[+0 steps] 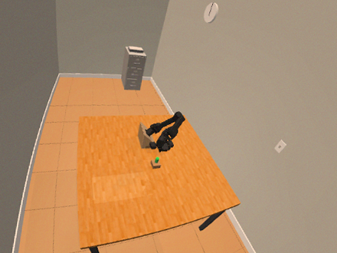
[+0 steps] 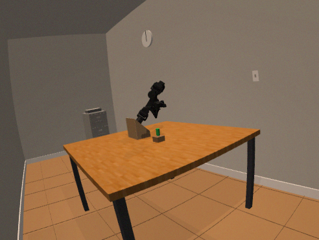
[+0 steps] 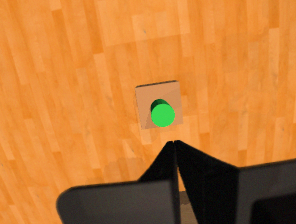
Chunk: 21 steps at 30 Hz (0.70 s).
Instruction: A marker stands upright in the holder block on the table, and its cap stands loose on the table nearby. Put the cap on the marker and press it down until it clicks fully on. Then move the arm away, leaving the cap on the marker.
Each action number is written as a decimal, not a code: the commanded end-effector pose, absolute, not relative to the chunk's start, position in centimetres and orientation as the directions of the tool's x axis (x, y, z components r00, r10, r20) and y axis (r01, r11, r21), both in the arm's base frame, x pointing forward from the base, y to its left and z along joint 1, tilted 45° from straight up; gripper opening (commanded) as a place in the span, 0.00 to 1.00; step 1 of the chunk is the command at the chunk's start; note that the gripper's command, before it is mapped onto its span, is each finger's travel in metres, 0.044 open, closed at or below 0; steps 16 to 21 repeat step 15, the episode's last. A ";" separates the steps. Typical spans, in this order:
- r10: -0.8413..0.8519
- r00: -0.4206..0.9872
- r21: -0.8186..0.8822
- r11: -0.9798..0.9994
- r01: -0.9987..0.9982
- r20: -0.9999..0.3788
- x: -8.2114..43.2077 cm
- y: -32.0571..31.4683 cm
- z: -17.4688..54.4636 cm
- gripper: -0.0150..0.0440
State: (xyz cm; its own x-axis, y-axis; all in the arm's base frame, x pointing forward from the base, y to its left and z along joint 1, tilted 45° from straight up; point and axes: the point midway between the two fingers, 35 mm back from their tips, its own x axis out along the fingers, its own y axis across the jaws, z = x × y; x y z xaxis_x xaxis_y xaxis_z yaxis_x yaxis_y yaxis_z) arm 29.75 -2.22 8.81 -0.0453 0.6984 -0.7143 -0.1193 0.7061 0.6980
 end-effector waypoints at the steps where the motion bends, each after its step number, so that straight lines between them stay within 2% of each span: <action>1: 0.697 -0.049 0.696 0.707 -0.125 -0.716 29.7 -2.6 9.3 0.34; 15: 0.697 -0.049 0.696 0.707 -0.125 -0.716 29.7 -2.6 9.3 0.97; 21: 0.697 -0.049 0.696 0.707 -0.125 -0.716 29.7 -2.6 9.3 0.97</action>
